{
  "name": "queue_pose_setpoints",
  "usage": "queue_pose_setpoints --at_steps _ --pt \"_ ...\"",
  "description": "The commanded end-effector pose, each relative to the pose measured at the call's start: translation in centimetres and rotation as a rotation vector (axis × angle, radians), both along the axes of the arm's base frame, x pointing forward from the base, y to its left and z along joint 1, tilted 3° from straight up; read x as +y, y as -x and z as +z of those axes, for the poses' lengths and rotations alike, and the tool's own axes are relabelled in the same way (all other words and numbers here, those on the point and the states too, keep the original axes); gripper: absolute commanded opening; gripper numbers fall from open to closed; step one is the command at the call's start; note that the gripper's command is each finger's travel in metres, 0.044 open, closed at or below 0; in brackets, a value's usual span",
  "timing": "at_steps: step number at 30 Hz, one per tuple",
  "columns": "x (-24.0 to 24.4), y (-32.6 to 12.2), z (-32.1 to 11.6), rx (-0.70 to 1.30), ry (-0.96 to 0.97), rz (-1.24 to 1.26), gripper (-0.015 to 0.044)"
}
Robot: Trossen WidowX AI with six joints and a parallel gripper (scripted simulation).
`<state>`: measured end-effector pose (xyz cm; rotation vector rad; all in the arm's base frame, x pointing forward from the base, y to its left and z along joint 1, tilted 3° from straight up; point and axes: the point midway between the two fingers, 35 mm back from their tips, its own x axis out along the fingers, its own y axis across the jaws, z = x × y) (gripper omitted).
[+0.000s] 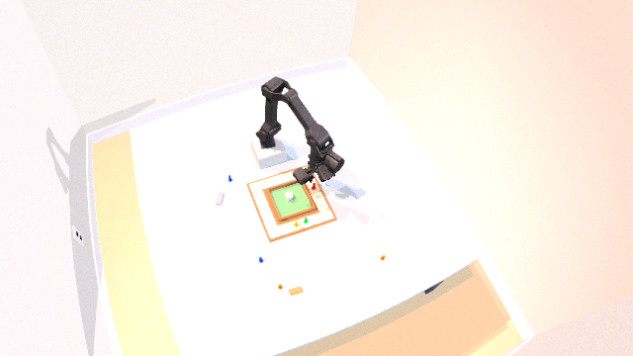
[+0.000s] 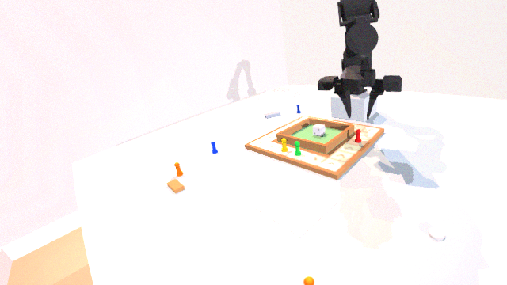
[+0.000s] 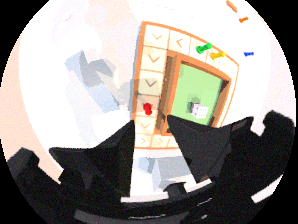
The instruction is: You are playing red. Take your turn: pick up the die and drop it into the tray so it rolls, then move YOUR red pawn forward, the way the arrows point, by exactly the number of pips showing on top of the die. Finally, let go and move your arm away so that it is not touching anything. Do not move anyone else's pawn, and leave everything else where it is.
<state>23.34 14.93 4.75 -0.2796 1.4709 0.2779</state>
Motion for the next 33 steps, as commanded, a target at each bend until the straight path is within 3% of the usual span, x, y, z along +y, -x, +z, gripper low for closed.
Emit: queue_pose_setpoints --at_steps 1,33 --pt "-0.1 0.1 -1.3 0.005 0.008 -0.003 0.02" --pt "-0.1 -0.2 -5.5 0.005 0.009 -0.003 0.02"
